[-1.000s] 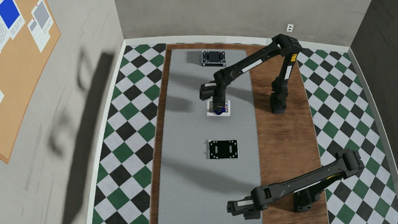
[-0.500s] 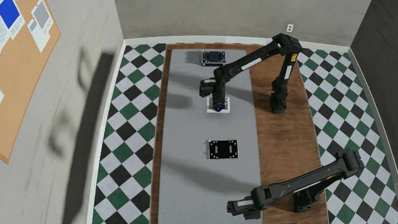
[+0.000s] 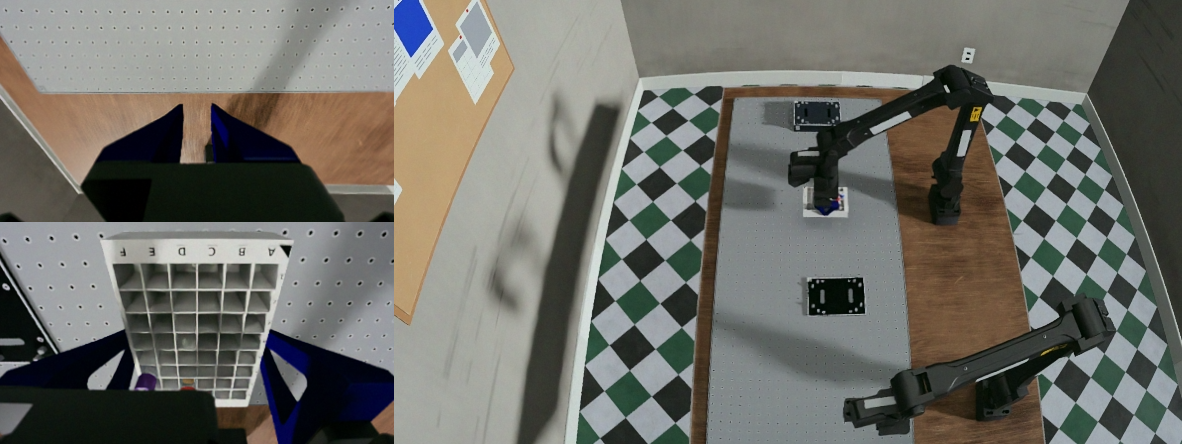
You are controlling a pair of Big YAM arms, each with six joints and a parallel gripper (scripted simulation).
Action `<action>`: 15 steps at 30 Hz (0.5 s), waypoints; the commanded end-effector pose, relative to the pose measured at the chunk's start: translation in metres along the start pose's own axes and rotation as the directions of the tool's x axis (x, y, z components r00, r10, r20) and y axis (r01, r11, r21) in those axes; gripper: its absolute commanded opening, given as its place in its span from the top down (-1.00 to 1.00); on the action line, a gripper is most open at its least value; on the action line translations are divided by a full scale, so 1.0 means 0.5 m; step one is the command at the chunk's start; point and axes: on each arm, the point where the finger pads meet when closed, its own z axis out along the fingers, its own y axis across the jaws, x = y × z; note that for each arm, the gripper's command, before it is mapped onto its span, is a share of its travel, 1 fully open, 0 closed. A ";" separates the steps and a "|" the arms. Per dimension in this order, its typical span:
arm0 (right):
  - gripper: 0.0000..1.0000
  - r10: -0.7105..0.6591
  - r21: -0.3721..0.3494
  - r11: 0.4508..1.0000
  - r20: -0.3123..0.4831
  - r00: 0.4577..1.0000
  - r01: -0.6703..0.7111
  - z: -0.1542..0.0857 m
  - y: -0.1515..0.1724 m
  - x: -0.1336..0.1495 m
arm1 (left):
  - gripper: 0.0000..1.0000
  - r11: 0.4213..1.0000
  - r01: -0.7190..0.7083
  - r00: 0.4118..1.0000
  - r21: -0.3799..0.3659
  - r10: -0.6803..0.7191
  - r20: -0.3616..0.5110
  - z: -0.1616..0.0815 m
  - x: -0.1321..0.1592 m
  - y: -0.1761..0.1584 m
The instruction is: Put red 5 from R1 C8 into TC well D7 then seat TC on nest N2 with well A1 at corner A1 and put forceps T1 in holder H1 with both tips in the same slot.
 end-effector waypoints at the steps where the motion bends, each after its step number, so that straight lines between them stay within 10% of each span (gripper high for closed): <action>1: 1.00 -0.006 -0.002 1.000 0.030 1.000 0.006 -0.016 -0.020 -0.011 | 0.51 1.000 0.005 1.000 -0.006 -0.005 0.030 -0.022 -0.019 0.004; 15: 1.00 -0.006 -0.001 1.000 0.032 0.999 0.006 -0.017 -0.061 -0.016 | 0.51 1.000 0.005 1.000 -0.006 -0.005 0.030 -0.022 -0.019 0.004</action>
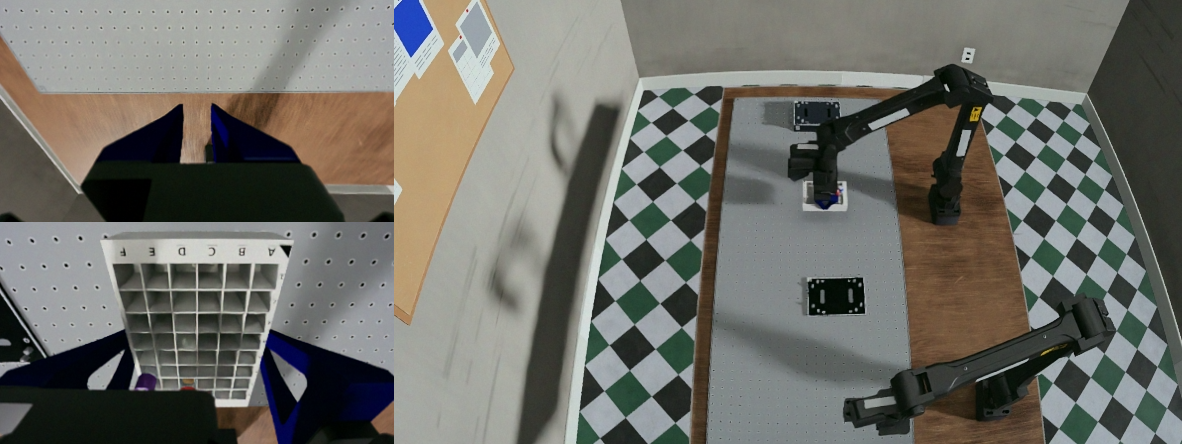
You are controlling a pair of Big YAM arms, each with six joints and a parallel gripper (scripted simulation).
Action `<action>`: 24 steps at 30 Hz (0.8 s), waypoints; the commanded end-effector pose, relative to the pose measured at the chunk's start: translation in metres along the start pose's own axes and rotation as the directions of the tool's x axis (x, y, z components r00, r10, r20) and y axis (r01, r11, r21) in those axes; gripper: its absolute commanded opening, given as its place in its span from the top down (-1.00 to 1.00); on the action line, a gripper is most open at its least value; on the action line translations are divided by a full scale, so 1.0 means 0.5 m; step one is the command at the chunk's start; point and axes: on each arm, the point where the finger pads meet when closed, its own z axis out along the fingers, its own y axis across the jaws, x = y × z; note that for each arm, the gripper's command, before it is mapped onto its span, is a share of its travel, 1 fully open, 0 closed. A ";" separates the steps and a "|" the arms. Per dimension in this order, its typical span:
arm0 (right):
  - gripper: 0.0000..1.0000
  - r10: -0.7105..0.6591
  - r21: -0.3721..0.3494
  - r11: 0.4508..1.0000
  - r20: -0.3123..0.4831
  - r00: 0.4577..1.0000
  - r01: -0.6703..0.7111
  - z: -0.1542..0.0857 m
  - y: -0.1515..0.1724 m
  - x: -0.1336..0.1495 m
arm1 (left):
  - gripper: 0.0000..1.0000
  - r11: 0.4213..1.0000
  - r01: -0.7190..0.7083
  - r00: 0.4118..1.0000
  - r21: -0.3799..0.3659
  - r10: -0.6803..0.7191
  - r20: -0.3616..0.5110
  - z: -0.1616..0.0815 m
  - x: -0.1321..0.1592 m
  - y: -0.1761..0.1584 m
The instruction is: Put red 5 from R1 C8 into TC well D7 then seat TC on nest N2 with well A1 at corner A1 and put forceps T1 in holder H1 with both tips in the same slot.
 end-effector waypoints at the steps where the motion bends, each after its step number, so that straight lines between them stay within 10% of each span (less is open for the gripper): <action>1: 1.00 -0.004 -0.001 1.000 0.032 0.999 0.004 -0.017 -0.022 -0.013 | 0.51 1.000 0.005 1.000 -0.006 -0.005 0.030 -0.022 -0.019 0.004; 24: 1.00 -0.004 0.002 1.000 0.048 0.999 0.004 -0.027 -0.090 -0.050 | 0.51 1.000 0.005 1.000 -0.006 -0.005 0.030 -0.022 -0.019 0.004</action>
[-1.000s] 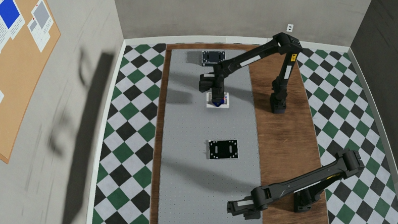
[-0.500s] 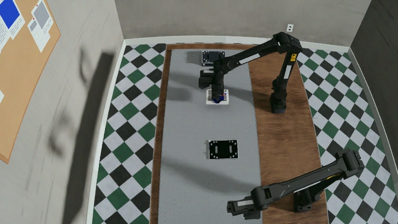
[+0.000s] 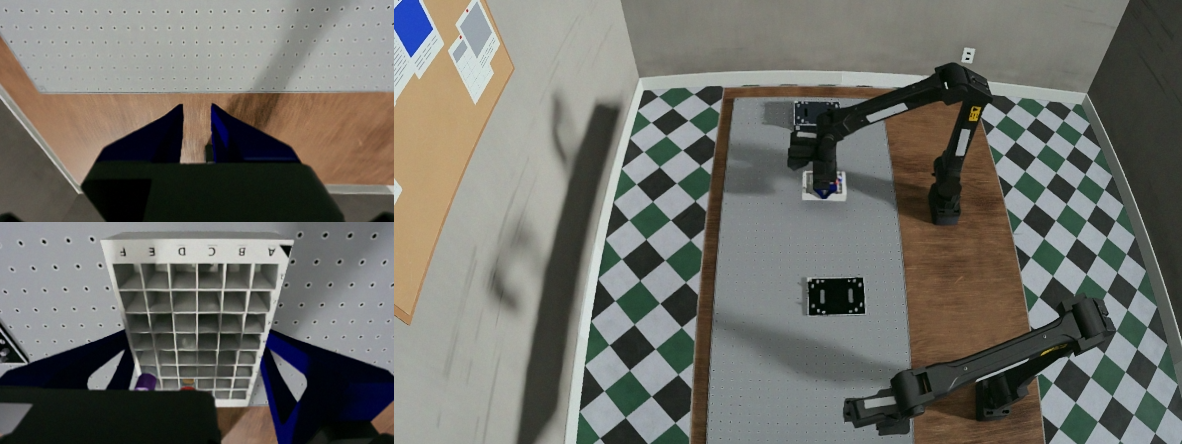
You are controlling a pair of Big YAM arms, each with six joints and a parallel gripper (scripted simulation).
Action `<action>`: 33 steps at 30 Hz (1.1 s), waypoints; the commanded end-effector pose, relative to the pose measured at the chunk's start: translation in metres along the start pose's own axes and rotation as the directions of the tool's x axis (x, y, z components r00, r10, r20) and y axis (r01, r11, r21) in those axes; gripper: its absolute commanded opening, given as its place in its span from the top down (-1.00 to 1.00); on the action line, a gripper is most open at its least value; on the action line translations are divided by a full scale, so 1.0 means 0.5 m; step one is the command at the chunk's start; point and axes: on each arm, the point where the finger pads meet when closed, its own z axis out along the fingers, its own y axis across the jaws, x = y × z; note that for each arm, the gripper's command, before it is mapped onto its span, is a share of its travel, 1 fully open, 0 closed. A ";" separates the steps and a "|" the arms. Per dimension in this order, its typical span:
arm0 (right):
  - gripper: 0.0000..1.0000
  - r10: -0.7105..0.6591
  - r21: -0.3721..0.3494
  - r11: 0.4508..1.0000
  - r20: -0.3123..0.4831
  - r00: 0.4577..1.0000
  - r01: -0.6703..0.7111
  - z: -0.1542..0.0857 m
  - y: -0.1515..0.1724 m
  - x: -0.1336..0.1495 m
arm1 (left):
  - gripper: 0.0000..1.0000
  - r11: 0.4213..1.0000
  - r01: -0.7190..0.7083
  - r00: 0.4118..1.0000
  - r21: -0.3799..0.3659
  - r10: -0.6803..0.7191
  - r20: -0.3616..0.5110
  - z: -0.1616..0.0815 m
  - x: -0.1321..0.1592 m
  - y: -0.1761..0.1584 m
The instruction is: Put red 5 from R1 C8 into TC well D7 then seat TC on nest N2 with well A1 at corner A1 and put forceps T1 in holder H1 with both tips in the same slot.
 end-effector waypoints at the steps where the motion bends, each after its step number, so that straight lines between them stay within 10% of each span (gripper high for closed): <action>1: 1.00 -0.009 0.003 1.000 0.048 0.999 0.009 -0.027 -0.014 -0.048 | 0.51 1.000 0.005 1.000 -0.006 -0.005 0.030 -0.022 -0.019 0.004; 33: 1.00 -0.009 0.006 1.000 0.034 0.999 0.009 -0.026 -0.119 -0.050 | 0.51 1.000 0.005 1.000 -0.006 -0.005 0.030 -0.022 -0.019 0.004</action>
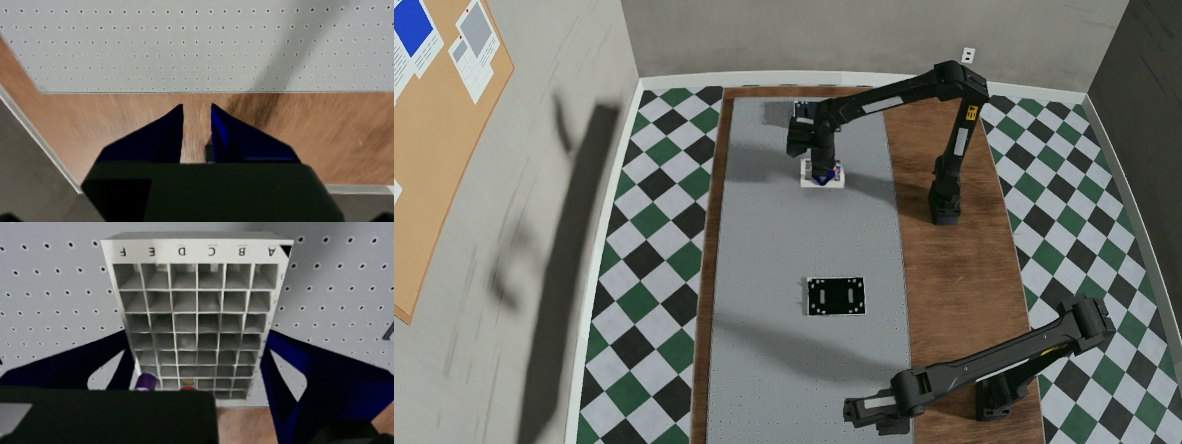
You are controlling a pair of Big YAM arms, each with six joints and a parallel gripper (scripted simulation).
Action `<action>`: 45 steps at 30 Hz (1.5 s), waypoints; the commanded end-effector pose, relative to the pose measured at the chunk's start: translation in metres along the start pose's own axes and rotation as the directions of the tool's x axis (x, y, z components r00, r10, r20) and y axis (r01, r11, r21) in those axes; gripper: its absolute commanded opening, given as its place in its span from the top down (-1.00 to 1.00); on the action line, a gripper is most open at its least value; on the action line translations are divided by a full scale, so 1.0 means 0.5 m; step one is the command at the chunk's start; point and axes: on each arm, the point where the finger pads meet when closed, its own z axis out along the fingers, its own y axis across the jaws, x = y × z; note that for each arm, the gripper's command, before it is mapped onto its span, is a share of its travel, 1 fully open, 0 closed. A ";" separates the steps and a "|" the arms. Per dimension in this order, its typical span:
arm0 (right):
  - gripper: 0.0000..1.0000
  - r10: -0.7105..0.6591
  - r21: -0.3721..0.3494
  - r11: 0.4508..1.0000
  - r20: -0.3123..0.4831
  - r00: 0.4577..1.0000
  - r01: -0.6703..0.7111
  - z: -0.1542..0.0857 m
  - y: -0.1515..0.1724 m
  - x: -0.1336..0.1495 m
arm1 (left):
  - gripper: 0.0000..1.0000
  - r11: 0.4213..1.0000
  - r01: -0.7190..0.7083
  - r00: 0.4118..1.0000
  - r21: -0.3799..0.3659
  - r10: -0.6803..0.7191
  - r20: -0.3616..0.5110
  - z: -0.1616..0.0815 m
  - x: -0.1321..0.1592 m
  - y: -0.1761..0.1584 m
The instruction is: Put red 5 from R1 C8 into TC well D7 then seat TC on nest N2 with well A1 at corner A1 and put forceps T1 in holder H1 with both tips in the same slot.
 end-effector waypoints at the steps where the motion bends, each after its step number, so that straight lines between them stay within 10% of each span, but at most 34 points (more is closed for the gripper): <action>1: 1.00 -0.008 0.006 1.000 0.032 0.999 0.008 -0.026 -0.023 -0.041 | 0.51 1.000 0.005 1.000 -0.006 -0.005 0.030 -0.022 -0.019 0.004; 45: 1.00 -0.008 0.011 1.000 0.030 1.000 0.008 -0.026 -0.158 -0.048 | 0.51 1.000 0.005 1.000 -0.006 -0.005 0.030 -0.022 -0.019 0.004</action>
